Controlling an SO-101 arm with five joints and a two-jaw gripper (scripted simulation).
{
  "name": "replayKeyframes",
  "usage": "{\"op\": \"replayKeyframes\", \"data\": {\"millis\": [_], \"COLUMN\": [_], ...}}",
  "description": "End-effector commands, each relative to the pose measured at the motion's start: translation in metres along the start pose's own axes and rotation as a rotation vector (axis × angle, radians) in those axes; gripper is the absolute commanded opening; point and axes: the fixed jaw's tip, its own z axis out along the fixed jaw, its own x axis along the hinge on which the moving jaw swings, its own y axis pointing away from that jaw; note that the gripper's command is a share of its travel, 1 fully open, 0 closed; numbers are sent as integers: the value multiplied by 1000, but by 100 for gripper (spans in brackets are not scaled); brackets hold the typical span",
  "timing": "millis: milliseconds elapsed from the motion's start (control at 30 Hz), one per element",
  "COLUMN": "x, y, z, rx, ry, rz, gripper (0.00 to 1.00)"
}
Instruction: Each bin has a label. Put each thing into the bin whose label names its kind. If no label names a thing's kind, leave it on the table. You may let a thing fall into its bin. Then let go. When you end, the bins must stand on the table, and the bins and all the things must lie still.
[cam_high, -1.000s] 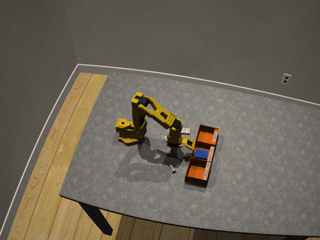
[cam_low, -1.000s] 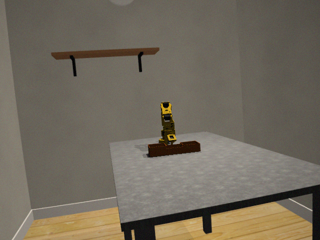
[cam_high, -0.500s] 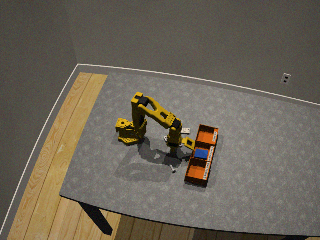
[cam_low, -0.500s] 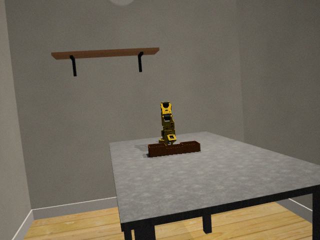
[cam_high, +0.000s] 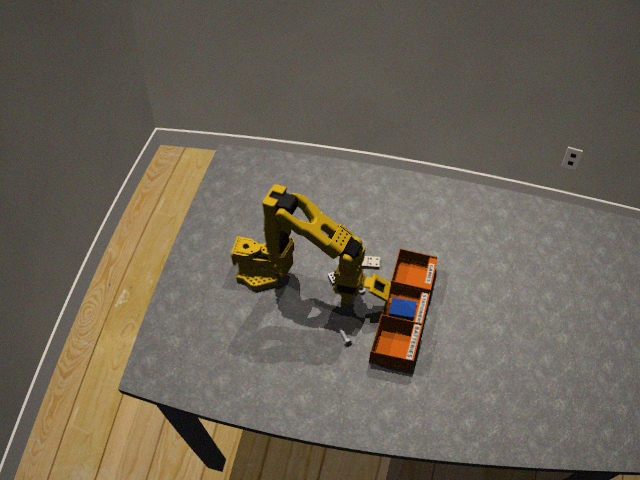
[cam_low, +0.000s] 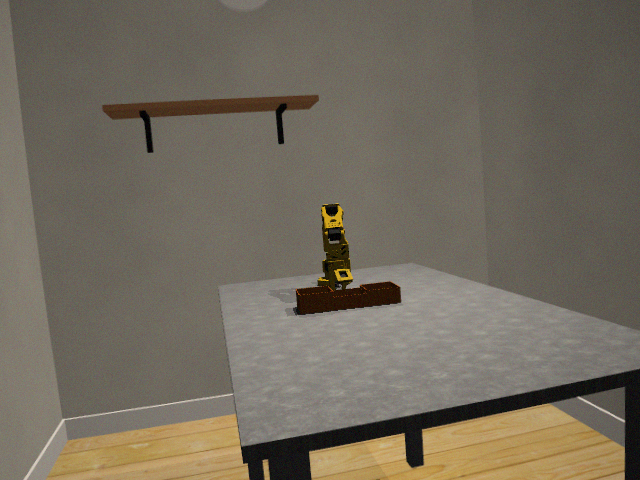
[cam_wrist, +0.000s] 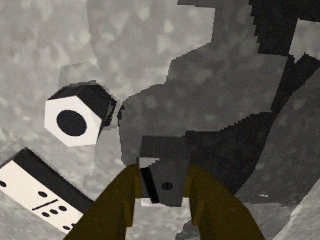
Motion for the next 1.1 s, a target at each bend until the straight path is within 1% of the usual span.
{"op": "replayKeyframes", "data": {"millis": [0, 133, 233, 367, 500, 567, 800, 933, 1067], "x": [-3, -3, -3, -4, -5, -5, -3, -3, -2], "y": [-2, -2, -2, -3, -4, -4, -6, -6, -6], "z": [-2, -3, -6, -14, -25, -25, -43, -48, -49], "rx": [3, 3, 3, 3, 3, 3, 4, 4, 4], "ry": [-21, -21, -21, -21, -21, -21, -21, -21, -21], "rz": [13, 13, 13, 13, 13, 13, 13, 13, 13], "gripper": [0, 0, 0, 0, 0, 0, 0, 0, 0]}}
